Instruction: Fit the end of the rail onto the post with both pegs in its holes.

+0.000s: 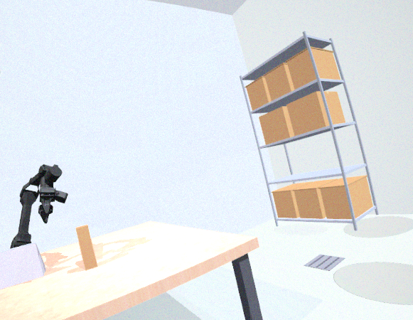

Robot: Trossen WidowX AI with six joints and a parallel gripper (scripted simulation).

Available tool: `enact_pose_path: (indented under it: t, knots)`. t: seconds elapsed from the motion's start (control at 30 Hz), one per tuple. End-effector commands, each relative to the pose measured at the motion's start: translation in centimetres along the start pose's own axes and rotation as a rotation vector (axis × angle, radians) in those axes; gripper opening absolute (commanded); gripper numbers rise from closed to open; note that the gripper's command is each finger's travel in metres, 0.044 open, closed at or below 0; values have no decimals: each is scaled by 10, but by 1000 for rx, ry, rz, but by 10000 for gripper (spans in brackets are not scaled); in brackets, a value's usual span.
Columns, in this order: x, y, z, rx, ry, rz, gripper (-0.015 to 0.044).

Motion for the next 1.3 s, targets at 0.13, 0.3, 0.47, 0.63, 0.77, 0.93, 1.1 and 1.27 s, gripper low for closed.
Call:
enact_pose_path:
  t: [0.13,0.3,0.47,0.63,0.77,0.93,1.1,1.27]
  knots:
    - [45,-90,45,-782,-202,-238,440]
    - [71,-131,81,-1183,-288,-416,440]
    - [79,-143,102,-1326,-316,-493,440]
    - [79,-143,102,-1326,-316,-493,440]
    - [82,-144,103,-1326,-316,-493,440]
    - [89,-146,107,-1326,-315,-493,440]
    - [96,-147,112,-1325,-315,-493,440]
    - [103,-149,116,-1325,-315,-493,440]
Point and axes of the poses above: the point midway between the two fingers, 35 mm back from their tips, its own x axis out along the fingers, its own z axis across the jaws, y = z × x, the point moved 10 cm from there along -x, back along the fingers, and after that the axes turned 7 degrees about x, right-handed, at the moved point
